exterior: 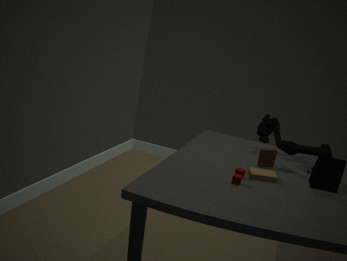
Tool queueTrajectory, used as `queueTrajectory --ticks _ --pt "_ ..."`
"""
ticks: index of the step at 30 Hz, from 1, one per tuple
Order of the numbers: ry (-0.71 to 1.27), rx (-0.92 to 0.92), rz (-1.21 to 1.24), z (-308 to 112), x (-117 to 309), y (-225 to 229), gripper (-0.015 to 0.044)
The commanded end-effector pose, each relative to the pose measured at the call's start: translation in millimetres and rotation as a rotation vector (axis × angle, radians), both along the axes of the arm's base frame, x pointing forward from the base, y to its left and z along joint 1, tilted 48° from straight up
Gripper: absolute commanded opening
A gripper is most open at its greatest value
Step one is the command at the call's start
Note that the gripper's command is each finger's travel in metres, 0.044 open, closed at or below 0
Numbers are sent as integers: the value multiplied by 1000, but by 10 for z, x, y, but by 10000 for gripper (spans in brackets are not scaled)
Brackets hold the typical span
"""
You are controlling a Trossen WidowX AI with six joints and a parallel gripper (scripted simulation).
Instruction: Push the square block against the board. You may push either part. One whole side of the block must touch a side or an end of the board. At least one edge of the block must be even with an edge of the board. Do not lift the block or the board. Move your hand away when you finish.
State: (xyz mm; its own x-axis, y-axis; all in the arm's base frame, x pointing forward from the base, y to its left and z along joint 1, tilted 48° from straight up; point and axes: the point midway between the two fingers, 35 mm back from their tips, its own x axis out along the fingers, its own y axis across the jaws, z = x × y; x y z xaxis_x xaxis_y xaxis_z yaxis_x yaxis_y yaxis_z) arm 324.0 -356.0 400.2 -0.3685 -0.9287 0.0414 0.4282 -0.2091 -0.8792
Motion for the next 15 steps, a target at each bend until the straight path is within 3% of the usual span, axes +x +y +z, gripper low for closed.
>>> queueTrajectory --ticks 1,15 --pt "0 0 0 0 0 0 374" --pt "-107 -145 -24 652 -657 -203 6"
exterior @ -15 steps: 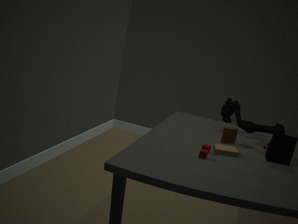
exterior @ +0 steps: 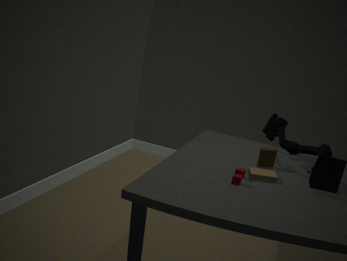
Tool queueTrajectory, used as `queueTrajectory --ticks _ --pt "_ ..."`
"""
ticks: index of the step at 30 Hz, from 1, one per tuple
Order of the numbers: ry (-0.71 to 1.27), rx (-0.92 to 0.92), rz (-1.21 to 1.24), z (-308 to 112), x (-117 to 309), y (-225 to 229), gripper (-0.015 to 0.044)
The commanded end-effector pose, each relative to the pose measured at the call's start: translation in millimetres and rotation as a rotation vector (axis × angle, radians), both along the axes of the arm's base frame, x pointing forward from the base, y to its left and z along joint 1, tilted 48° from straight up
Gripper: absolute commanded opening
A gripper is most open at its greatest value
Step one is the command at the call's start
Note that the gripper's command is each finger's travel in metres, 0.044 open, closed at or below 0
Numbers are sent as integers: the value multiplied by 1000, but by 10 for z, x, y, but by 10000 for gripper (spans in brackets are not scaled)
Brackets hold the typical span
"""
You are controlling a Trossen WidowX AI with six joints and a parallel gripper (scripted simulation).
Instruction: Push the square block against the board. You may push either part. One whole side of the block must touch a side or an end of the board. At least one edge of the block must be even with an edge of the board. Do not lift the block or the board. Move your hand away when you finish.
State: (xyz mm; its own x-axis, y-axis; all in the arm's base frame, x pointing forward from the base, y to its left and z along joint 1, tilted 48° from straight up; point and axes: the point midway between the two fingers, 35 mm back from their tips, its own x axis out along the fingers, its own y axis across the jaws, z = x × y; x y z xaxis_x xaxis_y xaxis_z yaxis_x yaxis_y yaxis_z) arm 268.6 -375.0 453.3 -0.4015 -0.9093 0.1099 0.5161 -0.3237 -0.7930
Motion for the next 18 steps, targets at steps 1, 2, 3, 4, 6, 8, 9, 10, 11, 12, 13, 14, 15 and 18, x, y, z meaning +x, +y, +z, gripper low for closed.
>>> queueTrajectory --ticks 1,2,3,4,6,8,9,10,11,12,13,14,15,18 --pt "5 -35 -2 172 -160 -22 0" --pt "2 -49 -6 228 -221 -30 0" --pt "-4 -64 -10 287 -286 -35 0" --pt "-16 -84 -14 356 -362 -37 0" --pt "-41 -124 -23 494 -516 -34 0" --pt "-48 -150 -22 579 -594 -16 0" --pt "-41 -158 -13 607 -597 5 0" --pt "-32 -167 -3 640 -600 30 0" --pt "-30 -182 3 689 -631 54 0" --pt "-31 -202 6 750 -682 76 0" --pt "-34 -222 5 813 -742 98 0" --pt "-44 -244 -1 879 -823 113 0" --pt "-54 -267 -8 946 -903 130 0" --pt "-79 -335 -29 1137 -1143 197 0"
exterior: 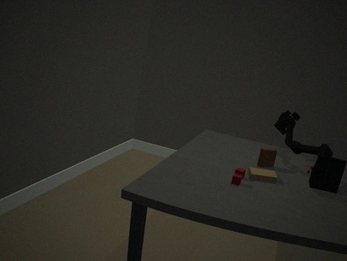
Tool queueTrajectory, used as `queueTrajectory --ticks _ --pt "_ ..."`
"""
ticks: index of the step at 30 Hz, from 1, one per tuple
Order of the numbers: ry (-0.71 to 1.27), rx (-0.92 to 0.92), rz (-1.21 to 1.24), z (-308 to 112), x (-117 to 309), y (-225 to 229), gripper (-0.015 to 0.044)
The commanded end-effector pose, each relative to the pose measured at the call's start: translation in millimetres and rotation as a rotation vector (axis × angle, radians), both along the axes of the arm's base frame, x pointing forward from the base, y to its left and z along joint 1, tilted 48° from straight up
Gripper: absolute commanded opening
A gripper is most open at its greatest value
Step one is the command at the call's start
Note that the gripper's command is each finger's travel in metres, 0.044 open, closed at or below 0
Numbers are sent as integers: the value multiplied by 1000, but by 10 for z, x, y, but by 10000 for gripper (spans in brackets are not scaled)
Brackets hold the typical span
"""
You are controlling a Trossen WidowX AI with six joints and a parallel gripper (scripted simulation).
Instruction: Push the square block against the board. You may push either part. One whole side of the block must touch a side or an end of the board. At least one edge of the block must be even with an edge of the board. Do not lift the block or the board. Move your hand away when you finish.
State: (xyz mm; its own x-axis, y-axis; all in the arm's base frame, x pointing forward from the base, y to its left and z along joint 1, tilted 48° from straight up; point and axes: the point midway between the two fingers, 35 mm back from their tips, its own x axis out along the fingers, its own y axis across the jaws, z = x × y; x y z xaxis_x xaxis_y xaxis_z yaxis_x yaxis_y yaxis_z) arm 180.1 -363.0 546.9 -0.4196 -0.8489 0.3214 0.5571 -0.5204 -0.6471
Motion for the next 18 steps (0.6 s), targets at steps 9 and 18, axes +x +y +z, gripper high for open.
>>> queueTrajectory --ticks 9,18 --pt "-77 -275 -90 713 -942 396 0" --pt "-103 -504 -180 1167 -1590 949 0"
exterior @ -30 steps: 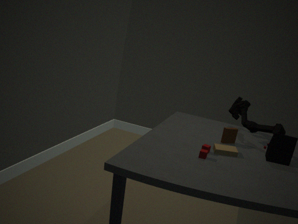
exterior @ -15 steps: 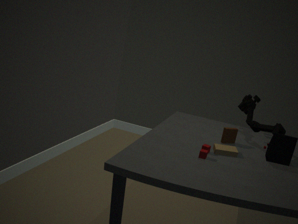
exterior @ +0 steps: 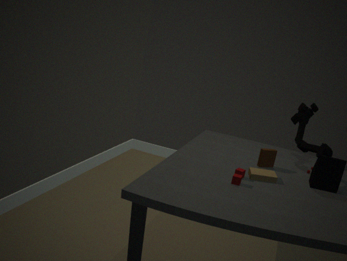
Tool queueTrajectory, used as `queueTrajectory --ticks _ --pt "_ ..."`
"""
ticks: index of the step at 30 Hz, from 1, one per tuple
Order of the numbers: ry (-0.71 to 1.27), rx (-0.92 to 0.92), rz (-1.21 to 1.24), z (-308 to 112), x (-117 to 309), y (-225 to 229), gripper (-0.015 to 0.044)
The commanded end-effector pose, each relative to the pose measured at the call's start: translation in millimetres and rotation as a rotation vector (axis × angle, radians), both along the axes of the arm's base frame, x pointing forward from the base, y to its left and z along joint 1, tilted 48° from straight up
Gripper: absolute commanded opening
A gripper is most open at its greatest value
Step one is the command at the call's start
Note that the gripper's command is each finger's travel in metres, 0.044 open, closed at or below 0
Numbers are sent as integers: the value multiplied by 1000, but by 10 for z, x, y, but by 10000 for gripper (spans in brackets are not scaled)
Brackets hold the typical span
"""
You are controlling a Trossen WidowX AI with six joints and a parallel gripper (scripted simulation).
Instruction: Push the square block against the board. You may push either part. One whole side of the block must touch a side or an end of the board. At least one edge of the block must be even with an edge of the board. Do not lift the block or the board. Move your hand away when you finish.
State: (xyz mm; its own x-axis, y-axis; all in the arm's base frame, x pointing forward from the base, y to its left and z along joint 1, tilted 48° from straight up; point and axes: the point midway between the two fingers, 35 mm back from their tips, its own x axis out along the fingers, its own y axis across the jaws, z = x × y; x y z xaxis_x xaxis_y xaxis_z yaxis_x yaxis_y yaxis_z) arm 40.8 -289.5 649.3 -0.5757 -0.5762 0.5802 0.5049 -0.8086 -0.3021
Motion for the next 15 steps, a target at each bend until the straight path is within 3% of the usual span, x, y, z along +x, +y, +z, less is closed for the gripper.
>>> queueTrajectory --ticks 1,15 --pt "-3 -100 -45 186 -262 288 0" --pt "29 -397 -134 503 -751 1101 0"
